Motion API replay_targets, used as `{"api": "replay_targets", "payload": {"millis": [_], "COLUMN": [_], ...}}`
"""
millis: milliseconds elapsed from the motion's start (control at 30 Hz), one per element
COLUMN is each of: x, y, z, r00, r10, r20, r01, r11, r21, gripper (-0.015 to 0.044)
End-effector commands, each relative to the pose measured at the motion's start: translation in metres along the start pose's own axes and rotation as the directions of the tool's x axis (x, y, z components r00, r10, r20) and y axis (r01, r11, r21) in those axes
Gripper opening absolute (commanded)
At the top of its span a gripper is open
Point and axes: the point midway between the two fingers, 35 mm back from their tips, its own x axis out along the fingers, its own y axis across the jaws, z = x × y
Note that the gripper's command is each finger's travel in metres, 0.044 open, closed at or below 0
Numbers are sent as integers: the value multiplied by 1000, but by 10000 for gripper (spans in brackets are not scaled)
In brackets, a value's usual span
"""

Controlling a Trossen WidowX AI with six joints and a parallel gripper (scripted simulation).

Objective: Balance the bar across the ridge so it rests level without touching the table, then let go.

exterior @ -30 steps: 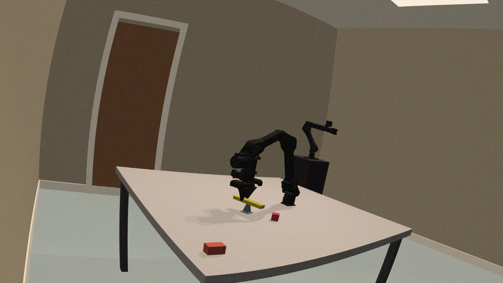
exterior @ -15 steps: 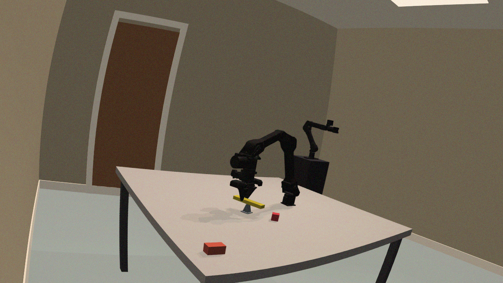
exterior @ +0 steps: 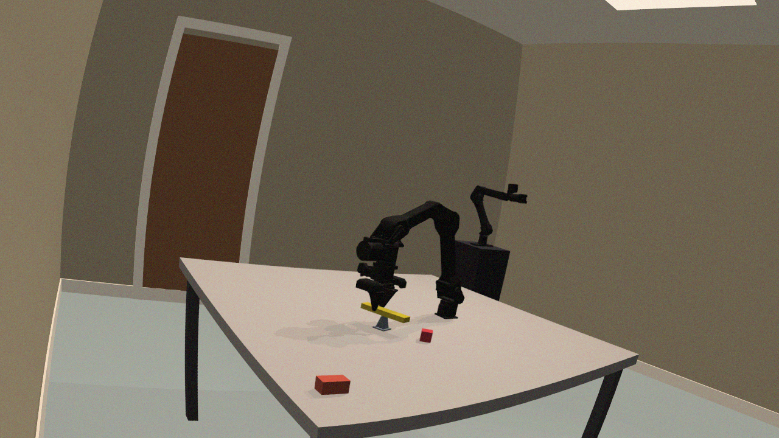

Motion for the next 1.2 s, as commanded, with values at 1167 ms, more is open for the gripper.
{"api": "replay_targets", "payload": {"millis": [1167], "x": [0], "y": [0], "z": [0], "r00": [1000], "r10": [0], "r20": [0], "r01": [0], "r11": [1000], "r21": [0], "gripper": [79]}}
